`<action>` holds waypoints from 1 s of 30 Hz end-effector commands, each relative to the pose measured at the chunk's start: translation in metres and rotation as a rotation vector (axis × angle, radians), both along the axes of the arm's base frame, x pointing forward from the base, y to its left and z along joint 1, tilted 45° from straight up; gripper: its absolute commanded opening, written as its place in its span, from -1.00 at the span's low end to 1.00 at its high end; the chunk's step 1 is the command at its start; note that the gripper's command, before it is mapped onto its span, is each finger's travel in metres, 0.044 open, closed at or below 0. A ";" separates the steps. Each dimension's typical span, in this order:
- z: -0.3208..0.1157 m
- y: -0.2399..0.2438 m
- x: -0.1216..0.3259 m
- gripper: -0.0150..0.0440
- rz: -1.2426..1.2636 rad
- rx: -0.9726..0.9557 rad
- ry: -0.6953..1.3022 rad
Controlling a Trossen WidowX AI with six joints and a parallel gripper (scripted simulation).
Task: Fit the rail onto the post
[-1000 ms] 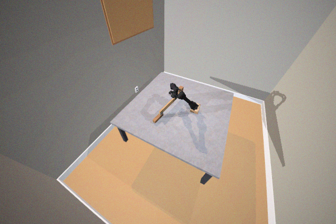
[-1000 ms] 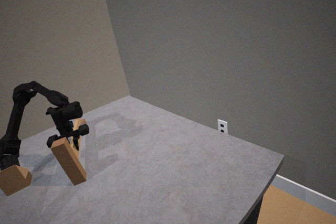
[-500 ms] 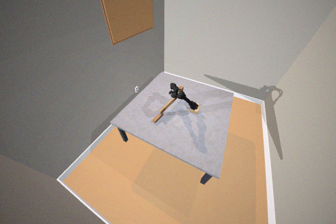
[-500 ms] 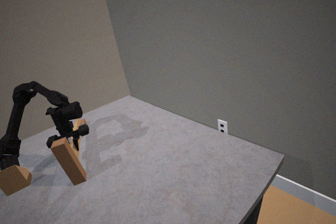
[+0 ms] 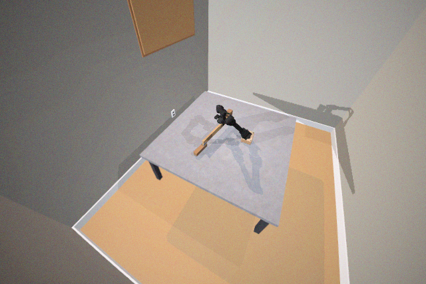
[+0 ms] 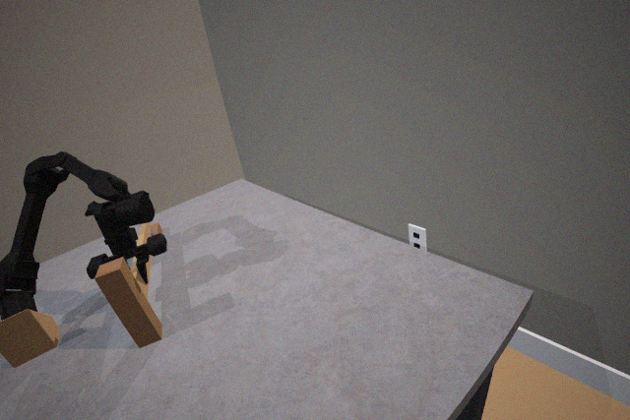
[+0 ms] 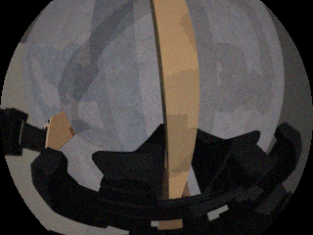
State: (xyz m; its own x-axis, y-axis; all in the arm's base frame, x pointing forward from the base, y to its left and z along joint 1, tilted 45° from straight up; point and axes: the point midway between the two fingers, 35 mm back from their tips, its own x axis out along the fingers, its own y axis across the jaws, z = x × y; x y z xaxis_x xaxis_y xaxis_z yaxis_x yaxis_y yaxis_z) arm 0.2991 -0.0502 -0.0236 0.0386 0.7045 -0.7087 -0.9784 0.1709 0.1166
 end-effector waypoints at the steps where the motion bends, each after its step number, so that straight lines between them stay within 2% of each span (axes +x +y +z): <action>1: -0.001 -0.005 0.000 -0.49 -0.004 -0.008 -0.003; 6: -0.002 -0.005 -0.001 -0.49 -0.004 -0.009 -0.003; 23: -0.001 -0.001 0.000 1.00 -0.001 0.000 0.000; 28: 0.001 -0.001 0.000 1.00 -0.001 -0.001 0.000; 30: 0.020 -0.002 0.003 1.00 -0.002 -0.004 -0.001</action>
State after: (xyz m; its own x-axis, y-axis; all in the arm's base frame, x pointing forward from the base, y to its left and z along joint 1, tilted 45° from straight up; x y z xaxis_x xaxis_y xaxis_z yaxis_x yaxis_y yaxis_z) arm 0.2985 -0.0514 -0.0204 0.0370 0.7057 -0.7076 -0.9777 0.1719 0.1203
